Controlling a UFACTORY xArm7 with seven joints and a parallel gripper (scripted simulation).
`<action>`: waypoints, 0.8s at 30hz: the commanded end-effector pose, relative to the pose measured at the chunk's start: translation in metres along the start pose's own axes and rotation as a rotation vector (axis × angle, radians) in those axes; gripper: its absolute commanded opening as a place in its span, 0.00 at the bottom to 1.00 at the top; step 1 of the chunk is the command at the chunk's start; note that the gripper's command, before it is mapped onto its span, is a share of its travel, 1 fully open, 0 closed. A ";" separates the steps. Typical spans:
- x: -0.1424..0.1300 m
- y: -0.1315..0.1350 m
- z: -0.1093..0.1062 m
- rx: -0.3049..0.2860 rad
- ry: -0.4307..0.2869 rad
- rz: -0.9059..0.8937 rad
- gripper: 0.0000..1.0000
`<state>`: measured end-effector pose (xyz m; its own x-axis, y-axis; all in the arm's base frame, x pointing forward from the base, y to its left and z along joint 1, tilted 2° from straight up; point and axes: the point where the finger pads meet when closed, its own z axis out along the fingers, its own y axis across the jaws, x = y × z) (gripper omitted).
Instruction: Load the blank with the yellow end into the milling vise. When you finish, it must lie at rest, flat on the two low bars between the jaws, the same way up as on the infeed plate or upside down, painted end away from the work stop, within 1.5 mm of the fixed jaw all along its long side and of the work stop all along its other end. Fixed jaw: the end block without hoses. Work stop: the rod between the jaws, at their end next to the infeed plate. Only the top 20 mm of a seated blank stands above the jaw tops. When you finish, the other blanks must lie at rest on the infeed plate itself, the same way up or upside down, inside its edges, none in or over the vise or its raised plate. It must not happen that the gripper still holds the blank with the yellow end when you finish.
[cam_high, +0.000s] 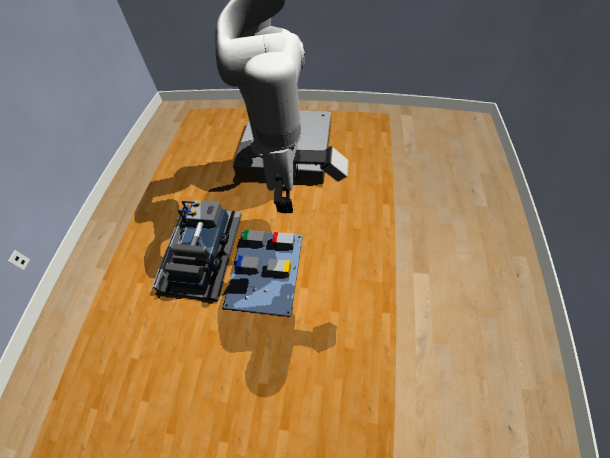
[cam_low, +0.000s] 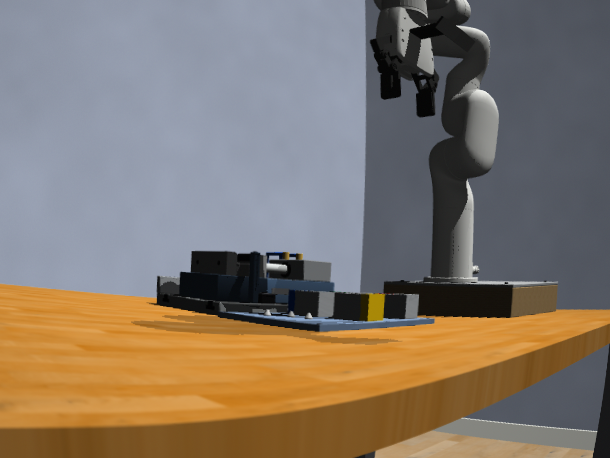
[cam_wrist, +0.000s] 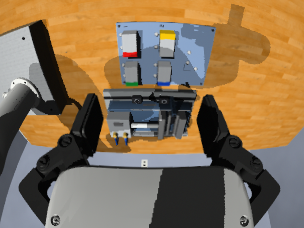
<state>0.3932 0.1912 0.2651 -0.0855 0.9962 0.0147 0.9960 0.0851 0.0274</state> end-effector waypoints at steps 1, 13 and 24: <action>-0.001 0.001 -0.002 -0.004 0.001 0.000 1.00; -0.005 0.001 -0.002 -0.004 0.001 0.000 1.00; -0.007 0.001 -0.002 -0.004 0.001 0.000 1.00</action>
<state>0.3938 0.1845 0.2650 -0.0851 0.9963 0.0147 0.9960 0.0847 0.0274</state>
